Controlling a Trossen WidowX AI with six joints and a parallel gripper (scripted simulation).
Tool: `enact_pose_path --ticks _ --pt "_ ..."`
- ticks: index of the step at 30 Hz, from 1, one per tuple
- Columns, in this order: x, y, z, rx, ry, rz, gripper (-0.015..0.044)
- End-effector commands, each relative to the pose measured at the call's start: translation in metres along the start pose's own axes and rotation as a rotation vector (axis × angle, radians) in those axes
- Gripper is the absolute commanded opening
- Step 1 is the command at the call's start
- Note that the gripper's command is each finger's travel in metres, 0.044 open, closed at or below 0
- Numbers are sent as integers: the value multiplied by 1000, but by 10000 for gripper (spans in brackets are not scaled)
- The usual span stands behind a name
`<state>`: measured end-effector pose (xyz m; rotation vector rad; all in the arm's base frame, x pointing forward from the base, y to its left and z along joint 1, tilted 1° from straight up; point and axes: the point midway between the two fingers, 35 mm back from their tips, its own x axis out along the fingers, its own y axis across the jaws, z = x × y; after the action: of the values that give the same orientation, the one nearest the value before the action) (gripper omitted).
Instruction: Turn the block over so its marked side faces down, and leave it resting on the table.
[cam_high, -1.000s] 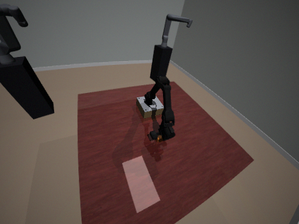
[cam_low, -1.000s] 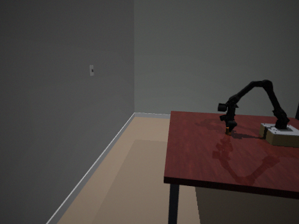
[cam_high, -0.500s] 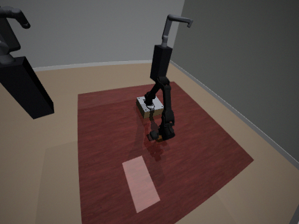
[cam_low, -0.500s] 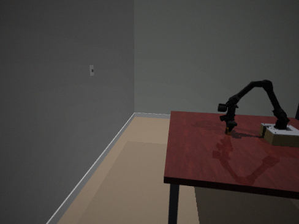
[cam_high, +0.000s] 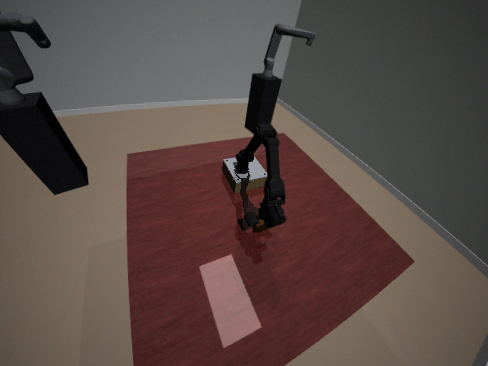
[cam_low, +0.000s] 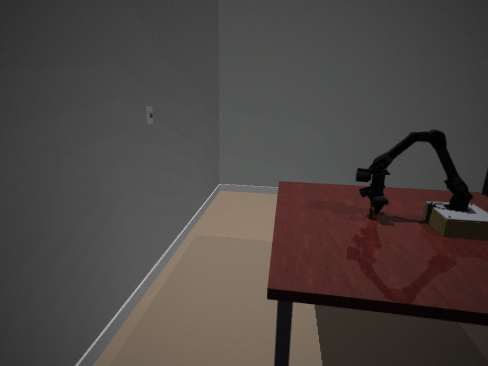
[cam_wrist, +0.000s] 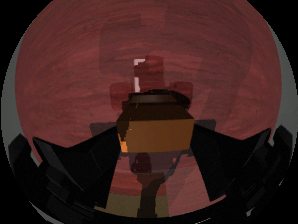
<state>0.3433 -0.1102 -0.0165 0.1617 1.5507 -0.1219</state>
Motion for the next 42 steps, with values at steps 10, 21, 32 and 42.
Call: enact_pose_path --ticks 10,21,32,42 --pt "-16 -1 6 5 -91 -4 0" --pt "-8 -2 7 8 -266 -2 0" --pt "-6 -2 4 6 -439 -3 0" --pt "-9 -1 -2 1 -572 -6 0"
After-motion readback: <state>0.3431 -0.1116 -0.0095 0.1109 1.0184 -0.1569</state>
